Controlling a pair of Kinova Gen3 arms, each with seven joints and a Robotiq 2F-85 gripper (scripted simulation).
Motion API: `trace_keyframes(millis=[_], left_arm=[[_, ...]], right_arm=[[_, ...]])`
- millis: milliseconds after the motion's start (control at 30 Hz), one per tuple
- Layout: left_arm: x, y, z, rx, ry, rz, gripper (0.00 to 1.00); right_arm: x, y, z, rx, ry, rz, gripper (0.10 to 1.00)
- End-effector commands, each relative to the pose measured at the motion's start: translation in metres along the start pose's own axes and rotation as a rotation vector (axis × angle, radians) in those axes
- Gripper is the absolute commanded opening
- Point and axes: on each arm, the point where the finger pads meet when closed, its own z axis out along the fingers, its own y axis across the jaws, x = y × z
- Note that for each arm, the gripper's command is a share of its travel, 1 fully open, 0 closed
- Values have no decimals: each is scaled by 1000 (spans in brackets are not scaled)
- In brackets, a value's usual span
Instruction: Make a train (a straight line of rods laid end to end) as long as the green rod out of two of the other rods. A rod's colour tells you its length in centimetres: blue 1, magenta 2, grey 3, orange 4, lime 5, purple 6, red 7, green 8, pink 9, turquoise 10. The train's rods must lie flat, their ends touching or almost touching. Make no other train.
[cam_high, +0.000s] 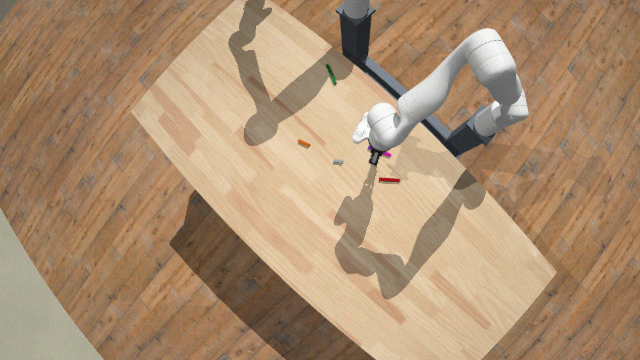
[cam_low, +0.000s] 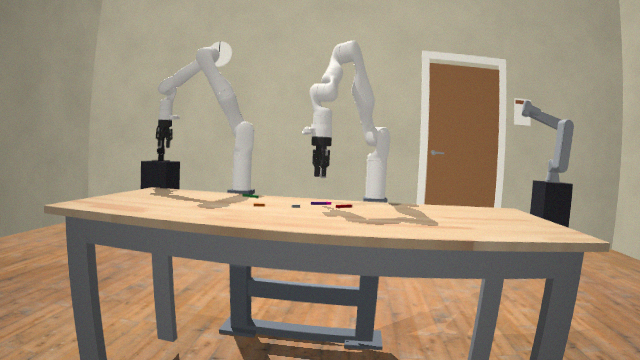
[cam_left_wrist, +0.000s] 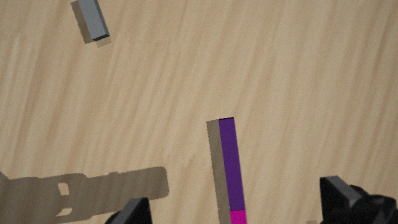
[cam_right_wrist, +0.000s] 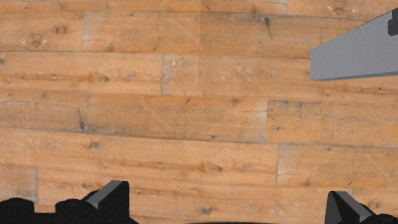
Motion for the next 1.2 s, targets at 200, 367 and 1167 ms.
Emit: trace_keyframes(millis=[200, 367, 1167], left_arm=[[0, 0, -6, 1, 2, 0, 1000], [0, 0, -24, 1, 2, 0, 1000], [0, 0, -87, 1, 2, 0, 1000]], right_arm=[[0, 0, -1, 0, -2, 0, 1000], [0, 0, -1, 0, -2, 0, 1000], [0, 0, -1, 0, -2, 0, 1000]])
